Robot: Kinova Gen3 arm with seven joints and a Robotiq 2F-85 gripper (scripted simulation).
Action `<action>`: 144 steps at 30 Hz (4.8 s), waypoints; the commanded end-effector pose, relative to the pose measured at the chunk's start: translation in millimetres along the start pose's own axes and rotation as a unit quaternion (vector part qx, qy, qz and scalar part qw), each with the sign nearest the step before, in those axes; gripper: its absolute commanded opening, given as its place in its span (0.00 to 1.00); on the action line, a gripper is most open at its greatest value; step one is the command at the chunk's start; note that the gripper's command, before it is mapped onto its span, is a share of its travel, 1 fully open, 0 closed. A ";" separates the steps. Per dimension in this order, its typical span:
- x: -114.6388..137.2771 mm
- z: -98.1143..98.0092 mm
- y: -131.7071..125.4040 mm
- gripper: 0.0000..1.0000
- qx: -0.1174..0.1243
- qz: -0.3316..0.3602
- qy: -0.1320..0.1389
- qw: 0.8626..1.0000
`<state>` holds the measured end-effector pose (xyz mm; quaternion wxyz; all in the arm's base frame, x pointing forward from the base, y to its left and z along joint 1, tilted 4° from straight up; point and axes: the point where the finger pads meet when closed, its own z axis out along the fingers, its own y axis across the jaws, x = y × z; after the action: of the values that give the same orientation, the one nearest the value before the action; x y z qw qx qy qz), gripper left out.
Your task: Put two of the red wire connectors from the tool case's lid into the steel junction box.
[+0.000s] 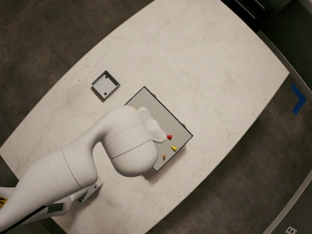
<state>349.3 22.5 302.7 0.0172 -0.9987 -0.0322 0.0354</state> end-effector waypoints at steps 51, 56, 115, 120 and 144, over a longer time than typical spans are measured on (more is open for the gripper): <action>82.4 107.2 -2.0 1.00 0.000 0.656 0.001 0.755; 82.7 107.7 -1.9 1.00 0.000 0.658 0.001 0.753; 107.5 192.9 -57.8 0.37 -0.003 0.425 0.003 0.905; 110.0 219.4 -76.6 0.37 -0.001 0.349 0.001 0.937; 110.4 268.8 -83.7 0.37 0.000 0.320 0.001 0.947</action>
<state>439.0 126.4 46.6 0.0115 -0.9576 0.2862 0.0324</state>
